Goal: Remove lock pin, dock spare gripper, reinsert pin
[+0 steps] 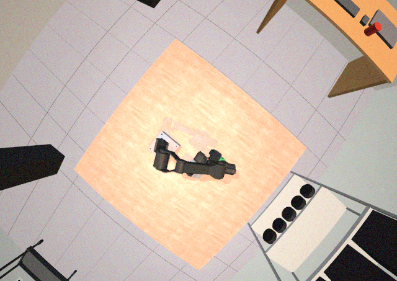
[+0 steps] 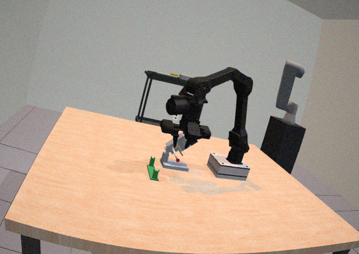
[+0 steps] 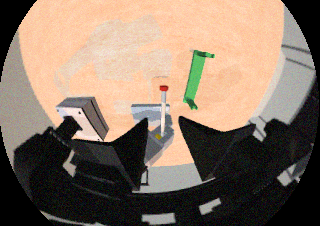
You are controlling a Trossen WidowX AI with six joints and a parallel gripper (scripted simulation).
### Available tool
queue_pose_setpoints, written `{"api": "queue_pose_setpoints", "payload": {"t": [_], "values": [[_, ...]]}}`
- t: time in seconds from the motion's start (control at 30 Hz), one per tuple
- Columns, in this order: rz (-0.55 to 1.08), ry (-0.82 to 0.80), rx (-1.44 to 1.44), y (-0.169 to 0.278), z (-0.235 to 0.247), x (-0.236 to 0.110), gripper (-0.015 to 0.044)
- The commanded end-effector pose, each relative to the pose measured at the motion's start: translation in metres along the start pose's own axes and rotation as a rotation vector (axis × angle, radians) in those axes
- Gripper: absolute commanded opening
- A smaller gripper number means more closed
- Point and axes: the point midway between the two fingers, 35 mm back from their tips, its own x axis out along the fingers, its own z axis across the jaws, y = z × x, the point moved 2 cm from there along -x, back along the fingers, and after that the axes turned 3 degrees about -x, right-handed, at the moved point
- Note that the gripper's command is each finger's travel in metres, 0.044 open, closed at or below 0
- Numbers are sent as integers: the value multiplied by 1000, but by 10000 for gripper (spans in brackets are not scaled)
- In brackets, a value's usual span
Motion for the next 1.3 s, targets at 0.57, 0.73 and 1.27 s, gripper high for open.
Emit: {"api": "queue_pose_setpoints", "payload": {"t": [0.57,0.73,1.27], "values": [[2,5,-1,-5,0,-18,440],[2,5,-1,-5,0,-18,440],[2,5,-1,-5,0,-18,440]]}}
